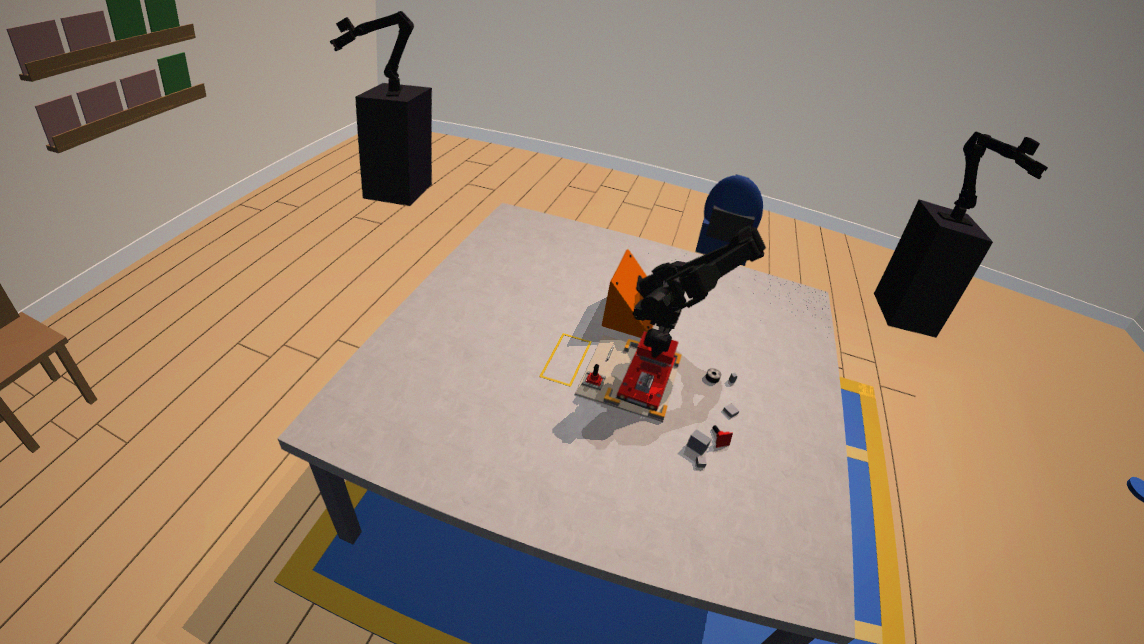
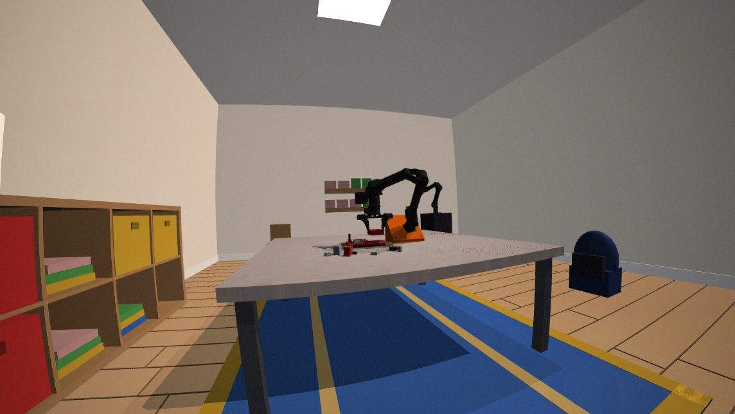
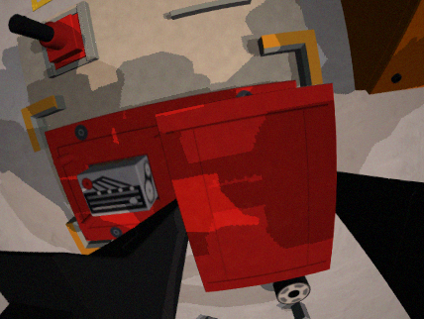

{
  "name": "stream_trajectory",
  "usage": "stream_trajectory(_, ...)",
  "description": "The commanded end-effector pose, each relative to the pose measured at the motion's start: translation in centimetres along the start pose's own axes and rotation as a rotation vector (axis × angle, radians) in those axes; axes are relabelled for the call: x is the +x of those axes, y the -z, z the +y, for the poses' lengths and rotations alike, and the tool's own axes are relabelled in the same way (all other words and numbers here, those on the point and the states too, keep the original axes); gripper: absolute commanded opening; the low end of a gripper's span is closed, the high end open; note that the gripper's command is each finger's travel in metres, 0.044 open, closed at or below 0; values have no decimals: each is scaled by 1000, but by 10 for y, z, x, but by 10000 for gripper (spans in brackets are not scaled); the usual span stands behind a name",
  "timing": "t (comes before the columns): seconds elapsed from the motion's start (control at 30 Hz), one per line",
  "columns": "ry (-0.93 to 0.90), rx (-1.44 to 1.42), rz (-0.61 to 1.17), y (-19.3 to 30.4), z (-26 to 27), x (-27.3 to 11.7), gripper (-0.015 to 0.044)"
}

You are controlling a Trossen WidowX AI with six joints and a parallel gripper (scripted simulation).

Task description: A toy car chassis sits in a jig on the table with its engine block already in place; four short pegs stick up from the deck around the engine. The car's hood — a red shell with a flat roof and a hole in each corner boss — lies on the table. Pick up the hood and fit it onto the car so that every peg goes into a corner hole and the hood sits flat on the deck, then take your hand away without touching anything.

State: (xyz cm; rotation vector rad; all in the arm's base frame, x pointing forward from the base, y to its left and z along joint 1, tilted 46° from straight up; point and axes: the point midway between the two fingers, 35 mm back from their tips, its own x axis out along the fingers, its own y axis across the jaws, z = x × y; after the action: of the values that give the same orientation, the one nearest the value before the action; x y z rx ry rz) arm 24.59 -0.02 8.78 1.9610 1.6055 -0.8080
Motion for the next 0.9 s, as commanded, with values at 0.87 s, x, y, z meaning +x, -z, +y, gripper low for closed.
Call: stream_trajectory(0.87,-5,-103,-4,1,6,-35,0)
